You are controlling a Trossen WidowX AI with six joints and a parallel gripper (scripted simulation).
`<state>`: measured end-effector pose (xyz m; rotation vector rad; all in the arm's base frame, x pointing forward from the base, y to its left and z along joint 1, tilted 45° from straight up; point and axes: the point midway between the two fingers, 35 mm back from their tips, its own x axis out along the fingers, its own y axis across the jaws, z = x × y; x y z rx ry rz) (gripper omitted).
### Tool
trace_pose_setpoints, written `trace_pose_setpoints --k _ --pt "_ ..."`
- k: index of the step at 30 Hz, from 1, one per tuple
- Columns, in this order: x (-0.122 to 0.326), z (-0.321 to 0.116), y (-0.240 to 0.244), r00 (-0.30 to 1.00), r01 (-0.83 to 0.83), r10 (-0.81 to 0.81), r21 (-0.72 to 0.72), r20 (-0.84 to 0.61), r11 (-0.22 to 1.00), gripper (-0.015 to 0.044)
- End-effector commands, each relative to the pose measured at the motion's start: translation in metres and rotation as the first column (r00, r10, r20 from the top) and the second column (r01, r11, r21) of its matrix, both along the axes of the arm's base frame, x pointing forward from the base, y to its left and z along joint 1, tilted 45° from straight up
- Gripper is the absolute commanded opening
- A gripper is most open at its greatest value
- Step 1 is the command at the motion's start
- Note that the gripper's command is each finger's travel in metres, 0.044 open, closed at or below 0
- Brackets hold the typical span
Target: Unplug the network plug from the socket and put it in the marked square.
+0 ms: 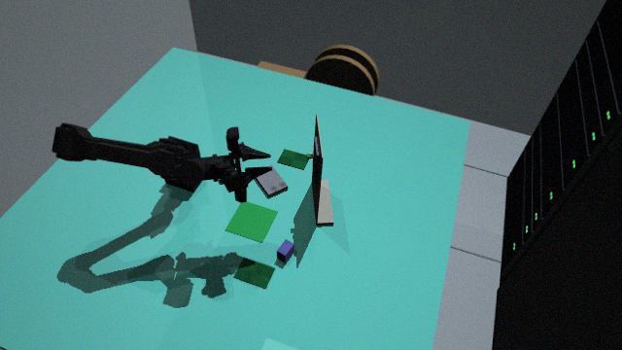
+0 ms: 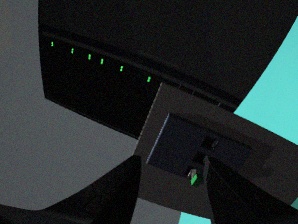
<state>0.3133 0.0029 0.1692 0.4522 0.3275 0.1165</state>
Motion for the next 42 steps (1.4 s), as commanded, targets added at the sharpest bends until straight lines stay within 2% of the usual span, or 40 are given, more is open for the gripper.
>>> trace_pose_setpoints --k 1,7,9,42 --pt "-0.010 -0.031 0.001 0.996 0.002 0.009 0.114 -0.092 0.993 0.0156" --pt "-0.032 -0.079 0.005 0.970 0.045 0.030 0.299 -0.242 0.953 0.0156" --pt "-0.035 -0.084 0.006 0.966 0.053 0.033 0.320 -0.258 0.946 0.0156" --pt "0.024 -0.101 0.013 0.966 0.052 0.033 0.321 -0.255 0.946 0.0156"
